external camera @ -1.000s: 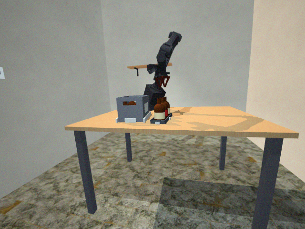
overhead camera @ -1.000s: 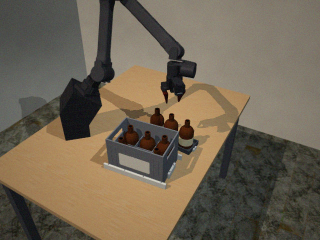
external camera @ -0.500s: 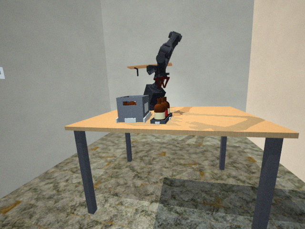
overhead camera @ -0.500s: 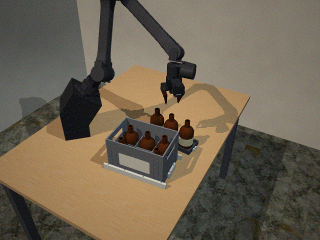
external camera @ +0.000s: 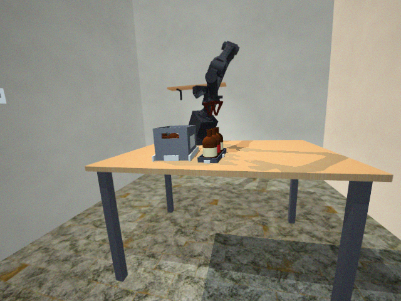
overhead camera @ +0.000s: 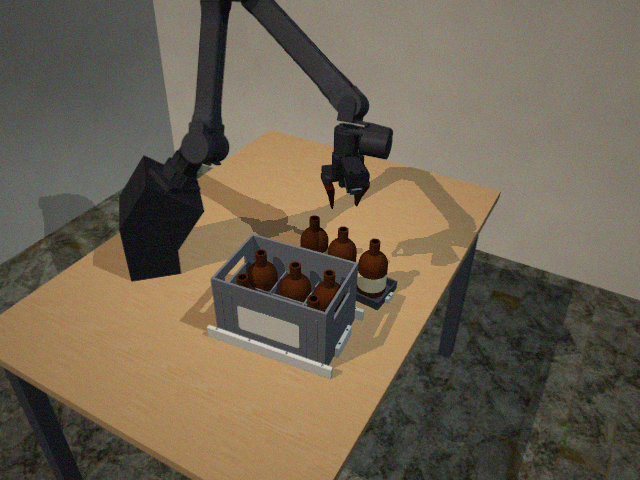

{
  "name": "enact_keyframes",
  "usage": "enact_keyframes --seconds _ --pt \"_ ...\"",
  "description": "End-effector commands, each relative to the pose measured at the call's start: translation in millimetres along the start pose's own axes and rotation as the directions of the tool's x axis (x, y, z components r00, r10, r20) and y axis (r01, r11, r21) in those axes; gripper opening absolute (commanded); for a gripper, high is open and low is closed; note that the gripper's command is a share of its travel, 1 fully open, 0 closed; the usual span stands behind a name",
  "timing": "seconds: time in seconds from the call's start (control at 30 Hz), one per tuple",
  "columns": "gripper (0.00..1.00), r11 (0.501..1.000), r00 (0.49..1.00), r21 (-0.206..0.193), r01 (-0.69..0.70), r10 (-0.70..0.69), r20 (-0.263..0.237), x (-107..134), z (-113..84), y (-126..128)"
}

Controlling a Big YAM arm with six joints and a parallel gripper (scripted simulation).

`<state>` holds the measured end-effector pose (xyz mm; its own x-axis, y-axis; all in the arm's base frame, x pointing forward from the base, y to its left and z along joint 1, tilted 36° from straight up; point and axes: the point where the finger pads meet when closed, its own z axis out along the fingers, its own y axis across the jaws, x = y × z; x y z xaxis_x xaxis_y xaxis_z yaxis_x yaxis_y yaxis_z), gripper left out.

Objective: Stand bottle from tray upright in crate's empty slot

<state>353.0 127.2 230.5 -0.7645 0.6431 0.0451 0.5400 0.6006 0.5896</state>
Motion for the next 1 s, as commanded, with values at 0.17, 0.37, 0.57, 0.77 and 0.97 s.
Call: enact_keyframes --seconds 0.17,0.37,0.57,0.77,0.97 --pt "0.61 1.0 1.0 -0.014 -0.013 0.013 0.015 -4 -1.6 4" --pt "0.61 1.0 1.0 0.006 -0.009 0.009 -0.004 0 9.9 1" --pt "0.61 1.0 1.0 0.006 -0.009 0.009 -0.004 1 13.7 1" --pt "0.61 1.0 1.0 0.006 -0.009 0.009 -0.004 1 21.1 1" --pt "0.61 1.0 1.0 0.006 -0.009 0.009 -0.004 1 30.0 2"
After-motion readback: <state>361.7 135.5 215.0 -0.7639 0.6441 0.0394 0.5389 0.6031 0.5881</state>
